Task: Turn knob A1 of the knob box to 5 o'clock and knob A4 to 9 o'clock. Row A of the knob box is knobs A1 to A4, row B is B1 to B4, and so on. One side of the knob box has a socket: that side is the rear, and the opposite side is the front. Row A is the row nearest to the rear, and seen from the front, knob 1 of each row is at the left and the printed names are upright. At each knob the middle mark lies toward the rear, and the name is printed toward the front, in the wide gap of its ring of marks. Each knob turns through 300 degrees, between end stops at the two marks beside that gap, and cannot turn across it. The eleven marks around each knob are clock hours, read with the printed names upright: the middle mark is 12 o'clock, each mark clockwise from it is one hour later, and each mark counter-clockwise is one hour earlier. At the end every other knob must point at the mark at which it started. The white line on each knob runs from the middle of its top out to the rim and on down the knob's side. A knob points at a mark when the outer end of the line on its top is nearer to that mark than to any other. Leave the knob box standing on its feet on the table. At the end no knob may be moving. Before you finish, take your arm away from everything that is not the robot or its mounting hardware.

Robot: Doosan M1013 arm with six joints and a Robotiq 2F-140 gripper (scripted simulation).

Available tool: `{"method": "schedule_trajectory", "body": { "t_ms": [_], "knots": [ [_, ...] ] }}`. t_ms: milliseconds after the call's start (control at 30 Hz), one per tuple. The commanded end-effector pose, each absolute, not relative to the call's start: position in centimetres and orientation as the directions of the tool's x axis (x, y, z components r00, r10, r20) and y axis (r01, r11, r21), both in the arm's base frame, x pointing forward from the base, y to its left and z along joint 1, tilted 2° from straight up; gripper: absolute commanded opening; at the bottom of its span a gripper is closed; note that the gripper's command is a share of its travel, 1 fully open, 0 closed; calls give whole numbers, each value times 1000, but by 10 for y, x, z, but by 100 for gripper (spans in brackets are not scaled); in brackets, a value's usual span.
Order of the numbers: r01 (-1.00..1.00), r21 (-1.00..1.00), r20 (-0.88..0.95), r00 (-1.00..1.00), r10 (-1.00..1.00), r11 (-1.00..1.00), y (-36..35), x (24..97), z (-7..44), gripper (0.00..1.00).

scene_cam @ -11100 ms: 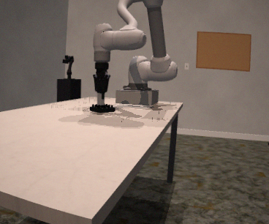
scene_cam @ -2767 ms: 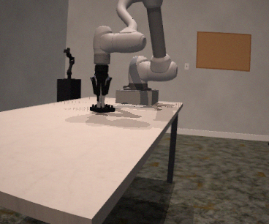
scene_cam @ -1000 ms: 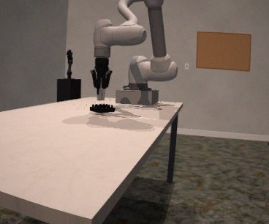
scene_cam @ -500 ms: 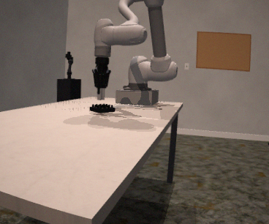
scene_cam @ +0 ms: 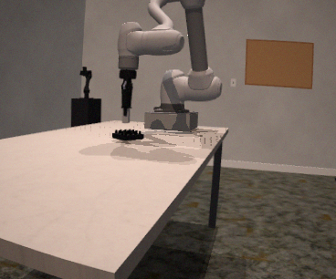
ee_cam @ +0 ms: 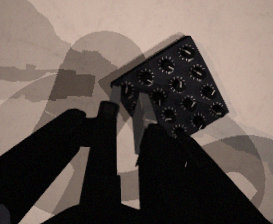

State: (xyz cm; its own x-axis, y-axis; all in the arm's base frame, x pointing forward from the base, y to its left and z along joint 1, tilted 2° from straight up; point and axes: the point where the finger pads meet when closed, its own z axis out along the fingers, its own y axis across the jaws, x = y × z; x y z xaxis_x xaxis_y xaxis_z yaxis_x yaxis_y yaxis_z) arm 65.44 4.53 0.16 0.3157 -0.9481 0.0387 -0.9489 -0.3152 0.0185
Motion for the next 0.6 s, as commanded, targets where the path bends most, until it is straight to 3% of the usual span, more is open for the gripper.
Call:
{"method": "schedule_trajectory", "body": {
  "t_ms": [0, 433, 567],
  "knots": [
    [-888, 20, 23, 459, -888, -459, 45, 654, 4, 12],
    [-635, 28, 14, 772, -635, -772, 46, 654, 8, 12],
    [-475, 30, 8, 880, -475, -879, 46, 654, 11, 12]
  ]
}}
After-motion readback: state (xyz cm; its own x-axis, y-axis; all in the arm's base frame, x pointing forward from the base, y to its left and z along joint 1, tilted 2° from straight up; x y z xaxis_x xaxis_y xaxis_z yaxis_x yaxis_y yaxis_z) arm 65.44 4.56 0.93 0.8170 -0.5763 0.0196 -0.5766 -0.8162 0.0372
